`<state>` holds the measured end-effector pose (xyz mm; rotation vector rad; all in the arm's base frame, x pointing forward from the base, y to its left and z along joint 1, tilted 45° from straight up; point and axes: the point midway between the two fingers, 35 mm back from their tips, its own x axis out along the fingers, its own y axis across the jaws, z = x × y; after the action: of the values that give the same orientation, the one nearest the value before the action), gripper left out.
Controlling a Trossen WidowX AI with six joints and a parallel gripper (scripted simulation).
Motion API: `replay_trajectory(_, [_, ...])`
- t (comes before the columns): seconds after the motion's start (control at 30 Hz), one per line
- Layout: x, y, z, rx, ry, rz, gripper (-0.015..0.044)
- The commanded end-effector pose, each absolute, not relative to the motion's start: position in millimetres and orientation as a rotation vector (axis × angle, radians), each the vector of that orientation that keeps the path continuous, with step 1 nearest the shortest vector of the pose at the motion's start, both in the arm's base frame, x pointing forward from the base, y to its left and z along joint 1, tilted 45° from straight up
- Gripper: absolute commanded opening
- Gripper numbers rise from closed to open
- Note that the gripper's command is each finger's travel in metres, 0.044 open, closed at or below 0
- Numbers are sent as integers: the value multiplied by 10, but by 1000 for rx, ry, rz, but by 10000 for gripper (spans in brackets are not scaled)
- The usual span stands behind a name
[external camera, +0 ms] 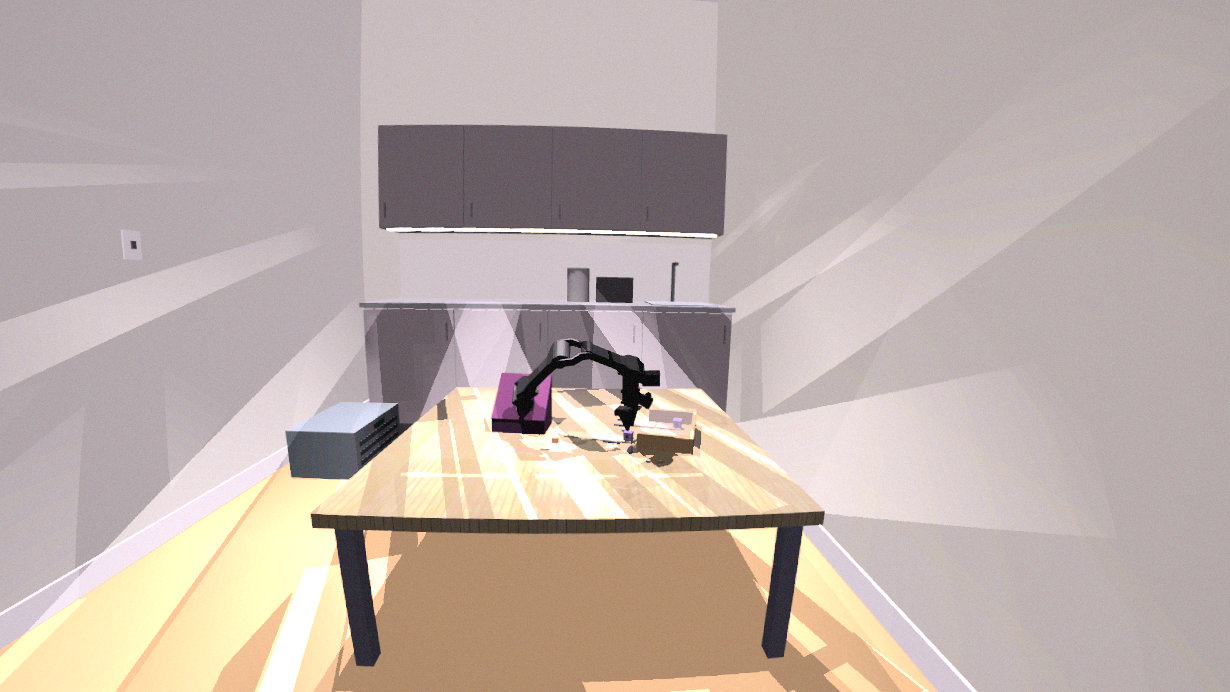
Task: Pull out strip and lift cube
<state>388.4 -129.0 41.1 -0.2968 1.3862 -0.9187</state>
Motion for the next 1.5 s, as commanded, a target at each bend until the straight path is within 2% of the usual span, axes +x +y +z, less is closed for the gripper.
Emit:
replay_trajectory(0.0, [3846, -1343, 337, -305, 1400, -921, 250])
replay_trajectory(0.8, [3809, -1530, 151, -307, 1400, -923, 250])
replay_trajectory(0.93, [3829, -1523, 168, -300, 1393, -922, 145])
replay_trajectory(1.1, [3829, -1523, 168, -300, 1393, -922, 112])
replay_trajectory(1.23, [3805, -1496, 180, -300, 1394, -922, 7])
replay_trajectory(1.47, [3538, -1233, 293, -302, 1399, -920, 0])
